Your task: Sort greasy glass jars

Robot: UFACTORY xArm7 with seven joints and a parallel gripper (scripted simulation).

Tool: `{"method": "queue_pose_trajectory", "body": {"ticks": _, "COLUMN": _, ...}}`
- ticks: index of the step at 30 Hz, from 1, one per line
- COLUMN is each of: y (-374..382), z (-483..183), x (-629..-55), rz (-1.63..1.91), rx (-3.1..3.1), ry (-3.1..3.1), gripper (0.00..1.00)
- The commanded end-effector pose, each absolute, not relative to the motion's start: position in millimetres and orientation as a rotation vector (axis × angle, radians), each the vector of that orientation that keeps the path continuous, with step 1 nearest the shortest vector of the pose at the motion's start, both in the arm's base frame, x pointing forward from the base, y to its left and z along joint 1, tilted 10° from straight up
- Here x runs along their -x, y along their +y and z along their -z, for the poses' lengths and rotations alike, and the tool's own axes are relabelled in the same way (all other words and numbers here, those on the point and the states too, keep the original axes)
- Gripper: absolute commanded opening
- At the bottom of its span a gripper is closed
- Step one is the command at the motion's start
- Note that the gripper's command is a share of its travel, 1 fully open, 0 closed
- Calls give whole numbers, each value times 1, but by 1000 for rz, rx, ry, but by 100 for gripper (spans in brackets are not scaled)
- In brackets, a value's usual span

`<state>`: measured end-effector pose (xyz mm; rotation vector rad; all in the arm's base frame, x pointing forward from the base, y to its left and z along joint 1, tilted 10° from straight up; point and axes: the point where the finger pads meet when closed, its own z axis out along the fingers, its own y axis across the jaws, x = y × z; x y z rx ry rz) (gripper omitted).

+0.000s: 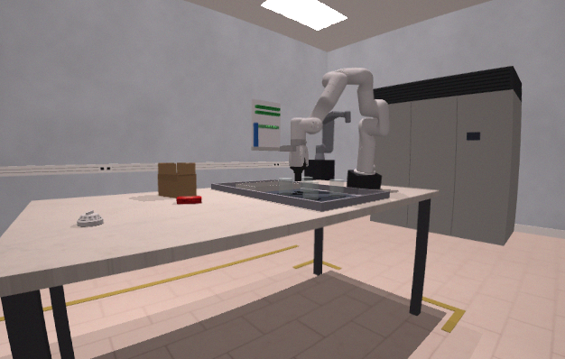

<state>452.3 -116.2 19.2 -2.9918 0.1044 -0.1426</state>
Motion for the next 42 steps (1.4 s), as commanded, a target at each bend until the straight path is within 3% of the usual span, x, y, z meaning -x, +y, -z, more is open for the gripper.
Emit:
{"method": "queue_pose_trajectory", "body": {"ticks": 1, "y": -117, "z": -21, "x": -454, "rz": 150, "rx": 2993, "ry": 106, "gripper": 0}}
{"method": "queue_pose_trajectory", "body": {"ticks": 9, "y": -117, "z": -21, "x": -454, "rz": 150, "rx": 2993, "ry": 106, "gripper": 0}}
{"method": "queue_pose_trajectory", "body": {"ticks": 24, "y": -128, "z": -96, "x": -446, "rz": 150, "rx": 2993, "ry": 106, "gripper": 0}}
{"method": "queue_pose_trajectory", "body": {"ticks": 42, "y": -2, "z": -115, "x": -460, "rz": 150, "rx": 2993, "ry": 106, "gripper": 0}}
